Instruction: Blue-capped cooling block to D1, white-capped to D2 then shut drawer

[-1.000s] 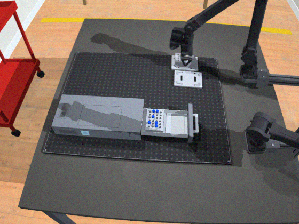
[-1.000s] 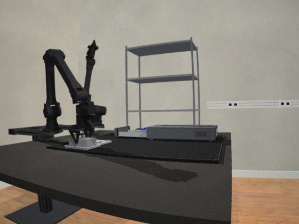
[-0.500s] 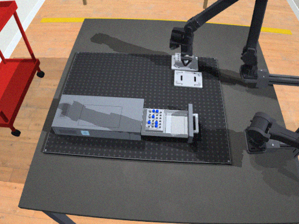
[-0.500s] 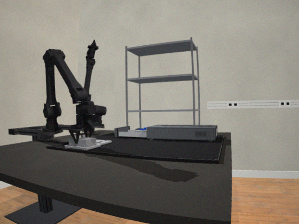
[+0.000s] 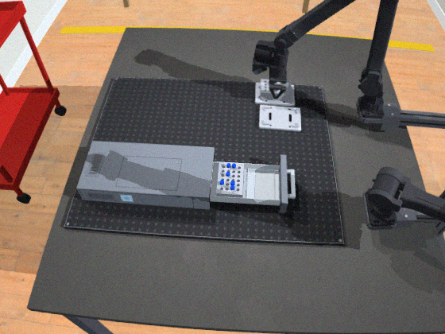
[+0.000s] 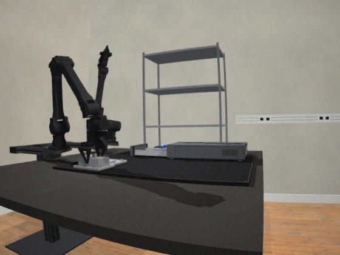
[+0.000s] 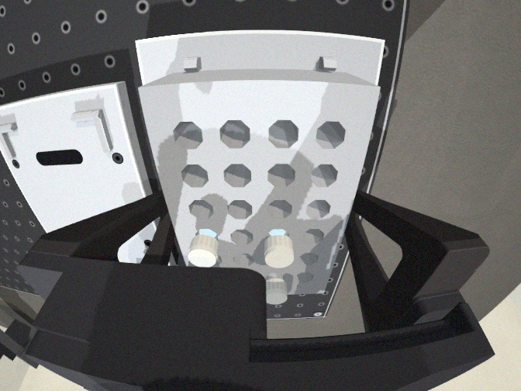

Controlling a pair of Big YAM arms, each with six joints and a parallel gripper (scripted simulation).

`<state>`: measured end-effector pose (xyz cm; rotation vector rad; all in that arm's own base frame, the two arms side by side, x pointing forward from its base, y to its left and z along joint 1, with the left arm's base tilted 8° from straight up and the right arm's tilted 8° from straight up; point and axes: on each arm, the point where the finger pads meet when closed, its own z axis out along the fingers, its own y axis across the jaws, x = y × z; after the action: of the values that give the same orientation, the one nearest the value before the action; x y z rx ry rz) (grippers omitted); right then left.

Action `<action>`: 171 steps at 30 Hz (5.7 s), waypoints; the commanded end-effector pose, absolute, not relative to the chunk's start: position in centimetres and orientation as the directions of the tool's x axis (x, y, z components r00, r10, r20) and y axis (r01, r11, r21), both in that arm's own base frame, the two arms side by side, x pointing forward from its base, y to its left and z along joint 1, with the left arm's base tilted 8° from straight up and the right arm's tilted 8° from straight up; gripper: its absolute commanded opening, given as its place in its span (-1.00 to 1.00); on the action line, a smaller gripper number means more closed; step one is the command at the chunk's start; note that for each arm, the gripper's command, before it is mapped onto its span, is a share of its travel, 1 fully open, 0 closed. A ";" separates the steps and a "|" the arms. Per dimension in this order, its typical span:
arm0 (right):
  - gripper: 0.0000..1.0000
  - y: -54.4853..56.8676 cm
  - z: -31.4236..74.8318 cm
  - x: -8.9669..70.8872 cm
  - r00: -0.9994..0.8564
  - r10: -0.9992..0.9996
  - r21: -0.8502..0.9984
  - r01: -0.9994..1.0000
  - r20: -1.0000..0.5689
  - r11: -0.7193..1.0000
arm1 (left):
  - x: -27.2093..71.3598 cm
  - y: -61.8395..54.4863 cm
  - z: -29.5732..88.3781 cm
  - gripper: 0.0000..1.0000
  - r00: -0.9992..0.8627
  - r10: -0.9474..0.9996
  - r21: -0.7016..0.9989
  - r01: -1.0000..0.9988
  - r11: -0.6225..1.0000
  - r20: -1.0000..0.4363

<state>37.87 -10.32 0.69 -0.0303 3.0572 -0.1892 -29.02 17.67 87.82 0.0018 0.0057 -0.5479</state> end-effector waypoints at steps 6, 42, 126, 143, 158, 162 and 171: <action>1.00 -10.6 1.9 39.2 -0.993 -0.028 -0.133 -0.012 -0.113 0.991 | -27.2 16.3 88.6 -1.00 0.857 -0.514 0.001 0.514 0.858 -0.040; 1.00 -9.8 8.1 39.9 -0.989 -0.029 -0.139 -0.009 -0.148 0.990 | -27.2 16.3 88.6 -1.00 0.857 -0.514 0.001 0.514 0.858 -0.040; 1.00 -9.3 12.8 38.3 -0.992 -0.028 -0.133 -0.012 -0.119 0.991 | -27.2 16.3 88.6 -1.00 0.857 -0.514 0.001 0.514 0.858 -0.040; 1.00 -5.1 12.9 40.6 -0.962 -0.259 -0.156 -0.244 -0.089 0.957 | -27.2 16.3 88.6 -1.00 0.857 -0.514 0.001 0.514 0.858 -0.040; 1.00 0.9 12.3 42.3 -0.821 -0.569 -0.170 -0.557 -0.033 0.813 | -27.2 16.3 88.6 -1.00 0.857 -0.514 0.001 0.514 0.858 -0.040; 1.00 2.6 12.1 42.8 -0.757 -0.653 -0.171 -0.641 -0.017 0.748 | -27.2 16.3 88.6 -1.00 0.857 -0.514 0.001 0.514 0.858 -0.040; 1.00 6.1 11.8 43.7 -0.604 -0.797 -0.168 -0.787 0.017 0.593 | -27.2 16.3 88.6 -1.00 0.857 -0.514 0.001 0.514 0.858 -0.040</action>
<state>41.13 3.92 10.38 -1.1575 2.8687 -0.2290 -29.02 17.67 87.82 0.0018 0.0057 -0.5479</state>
